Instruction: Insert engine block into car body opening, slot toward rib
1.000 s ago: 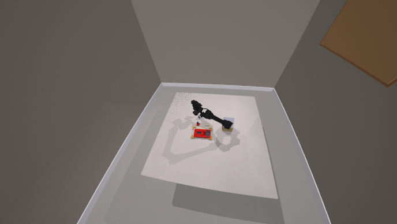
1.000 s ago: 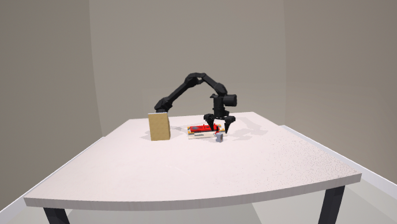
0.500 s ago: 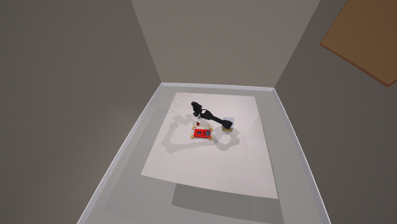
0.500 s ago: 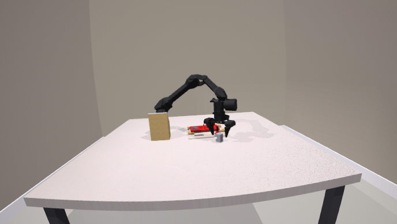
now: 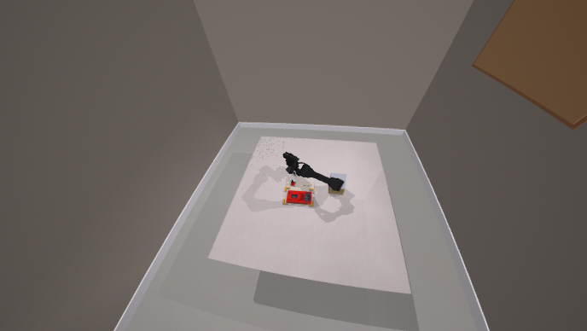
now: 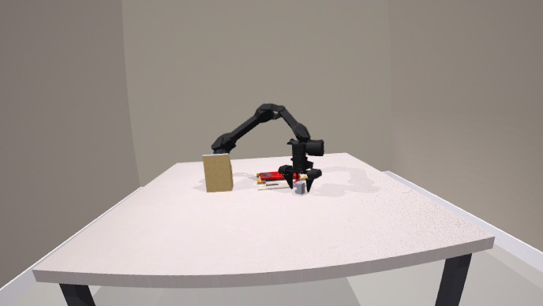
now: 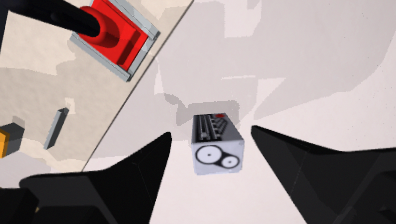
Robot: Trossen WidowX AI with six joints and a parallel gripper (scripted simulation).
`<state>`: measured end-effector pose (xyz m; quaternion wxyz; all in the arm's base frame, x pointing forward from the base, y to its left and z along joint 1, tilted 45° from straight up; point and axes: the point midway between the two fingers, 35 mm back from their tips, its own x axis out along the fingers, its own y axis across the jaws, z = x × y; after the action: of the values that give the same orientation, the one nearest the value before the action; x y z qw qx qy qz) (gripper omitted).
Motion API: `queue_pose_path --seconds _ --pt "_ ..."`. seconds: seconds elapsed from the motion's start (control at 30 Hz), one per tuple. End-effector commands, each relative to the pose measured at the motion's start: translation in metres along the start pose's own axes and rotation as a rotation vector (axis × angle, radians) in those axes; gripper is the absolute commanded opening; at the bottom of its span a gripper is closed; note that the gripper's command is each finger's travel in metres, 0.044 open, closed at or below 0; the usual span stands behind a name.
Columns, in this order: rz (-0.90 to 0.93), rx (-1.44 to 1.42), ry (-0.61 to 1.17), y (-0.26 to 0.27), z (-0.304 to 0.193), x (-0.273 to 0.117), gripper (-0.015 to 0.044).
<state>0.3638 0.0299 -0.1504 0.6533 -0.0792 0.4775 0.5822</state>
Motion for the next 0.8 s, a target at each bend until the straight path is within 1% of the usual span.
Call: queue_pose_path --seconds 0.0,0.23,0.47,0.57,0.77 --pt "-0.001 0.002 -0.005 0.0 0.001 0.002 0.0309" --pt "-0.001 0.002 -0.005 0.0 0.001 0.002 0.0125" --pt "-0.001 0.002 -0.005 0.0 0.001 0.002 0.0078" --pt "-0.005 0.006 -0.007 -0.001 0.001 0.0 0.0" --pt "-0.043 0.035 -0.024 -0.008 0.003 -0.015 0.0"
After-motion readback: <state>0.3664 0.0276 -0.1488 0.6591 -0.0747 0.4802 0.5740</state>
